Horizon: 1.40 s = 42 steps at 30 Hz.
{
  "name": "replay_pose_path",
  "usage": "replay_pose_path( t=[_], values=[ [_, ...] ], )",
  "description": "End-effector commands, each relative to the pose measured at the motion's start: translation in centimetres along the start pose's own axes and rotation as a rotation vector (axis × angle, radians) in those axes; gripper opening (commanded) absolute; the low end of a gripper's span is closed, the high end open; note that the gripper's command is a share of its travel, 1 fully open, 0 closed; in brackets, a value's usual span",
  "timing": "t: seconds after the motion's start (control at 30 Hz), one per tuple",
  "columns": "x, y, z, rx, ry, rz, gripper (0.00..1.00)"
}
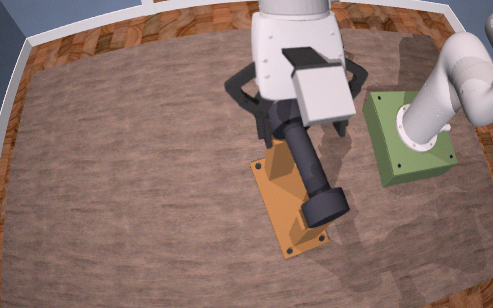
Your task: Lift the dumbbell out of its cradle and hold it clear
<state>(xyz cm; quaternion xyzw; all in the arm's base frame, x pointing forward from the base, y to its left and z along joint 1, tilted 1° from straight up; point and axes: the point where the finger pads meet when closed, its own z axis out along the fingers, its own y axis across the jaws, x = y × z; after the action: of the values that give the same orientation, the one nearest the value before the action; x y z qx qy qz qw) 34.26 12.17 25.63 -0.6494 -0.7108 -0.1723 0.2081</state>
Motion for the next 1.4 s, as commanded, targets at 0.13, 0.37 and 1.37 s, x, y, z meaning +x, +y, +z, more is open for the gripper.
replay_pose_path(
  t=[0.13, 0.37, 1.37],
  values=[
    [-0.2, -1.3, 0.5, 0.008, -0.318, -0.093, 1.0],
    [-0.4, -2.0, 0.6, 0.004, -0.52, -0.171, 1.0],
    [-5.4, -1.7, 9.2, 0.003, -0.531, -0.175, 1.0]
  ],
)
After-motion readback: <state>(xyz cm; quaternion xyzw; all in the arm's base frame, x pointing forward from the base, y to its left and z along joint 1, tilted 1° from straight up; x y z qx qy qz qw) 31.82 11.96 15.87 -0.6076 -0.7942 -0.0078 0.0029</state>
